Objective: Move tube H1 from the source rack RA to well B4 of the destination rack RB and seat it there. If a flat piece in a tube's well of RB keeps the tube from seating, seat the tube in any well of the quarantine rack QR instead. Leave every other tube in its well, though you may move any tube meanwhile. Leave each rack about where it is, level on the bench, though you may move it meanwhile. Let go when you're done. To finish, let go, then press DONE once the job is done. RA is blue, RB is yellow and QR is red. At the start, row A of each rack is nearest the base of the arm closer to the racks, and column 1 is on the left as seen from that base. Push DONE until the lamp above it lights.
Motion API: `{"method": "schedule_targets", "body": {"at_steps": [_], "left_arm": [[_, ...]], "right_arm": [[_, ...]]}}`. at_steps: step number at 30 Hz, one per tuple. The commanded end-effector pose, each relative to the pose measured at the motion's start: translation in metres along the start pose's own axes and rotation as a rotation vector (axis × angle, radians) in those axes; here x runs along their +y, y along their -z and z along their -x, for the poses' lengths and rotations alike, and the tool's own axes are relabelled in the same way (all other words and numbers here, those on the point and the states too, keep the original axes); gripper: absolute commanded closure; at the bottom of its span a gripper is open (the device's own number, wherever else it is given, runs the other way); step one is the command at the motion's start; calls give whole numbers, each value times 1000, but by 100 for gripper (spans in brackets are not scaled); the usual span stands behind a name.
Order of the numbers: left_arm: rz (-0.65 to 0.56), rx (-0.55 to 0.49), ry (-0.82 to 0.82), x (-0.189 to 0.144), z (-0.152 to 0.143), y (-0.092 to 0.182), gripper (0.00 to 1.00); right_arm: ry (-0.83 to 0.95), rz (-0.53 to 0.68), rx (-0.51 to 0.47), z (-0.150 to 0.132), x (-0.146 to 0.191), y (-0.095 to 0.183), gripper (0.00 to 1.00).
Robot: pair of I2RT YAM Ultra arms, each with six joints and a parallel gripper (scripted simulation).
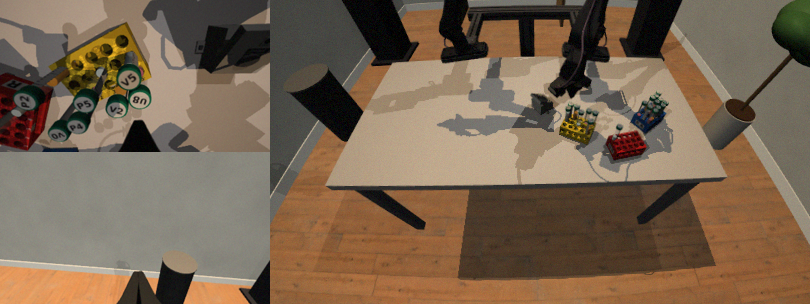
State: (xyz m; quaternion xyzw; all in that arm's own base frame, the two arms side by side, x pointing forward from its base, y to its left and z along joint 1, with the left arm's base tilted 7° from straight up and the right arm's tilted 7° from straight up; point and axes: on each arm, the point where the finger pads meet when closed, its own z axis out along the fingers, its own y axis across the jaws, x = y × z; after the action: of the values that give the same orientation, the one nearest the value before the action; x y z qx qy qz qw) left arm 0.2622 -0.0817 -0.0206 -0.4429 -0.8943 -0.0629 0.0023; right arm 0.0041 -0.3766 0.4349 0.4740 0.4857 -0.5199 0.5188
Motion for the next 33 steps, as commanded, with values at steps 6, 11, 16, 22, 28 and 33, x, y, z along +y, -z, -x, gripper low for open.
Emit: {"method": "schedule_targets", "body": {"at_steps": [6,11,16,22,28,33], "left_arm": [[32,-37,8,3,6,7,100],[32,-37,8,3,6,7,100],[29,-32,3,-3,5,5,100],[28,-33,3,-26,12,5,100],[27,-34,3,-49,19,5,100],[33,-53,5,-48,27,9,100]], "right_arm": [[-11,-23,-28,21,-7,11,100],[-11,-23,-28,21,-7,11,100],[-11,-23,-28,21,-7,11,100],[-11,-23,-28,21,-7,11,100],[-11,-23,-28,21,-7,11,100],[-11,-23,-28,21,-7,11,100]]}}
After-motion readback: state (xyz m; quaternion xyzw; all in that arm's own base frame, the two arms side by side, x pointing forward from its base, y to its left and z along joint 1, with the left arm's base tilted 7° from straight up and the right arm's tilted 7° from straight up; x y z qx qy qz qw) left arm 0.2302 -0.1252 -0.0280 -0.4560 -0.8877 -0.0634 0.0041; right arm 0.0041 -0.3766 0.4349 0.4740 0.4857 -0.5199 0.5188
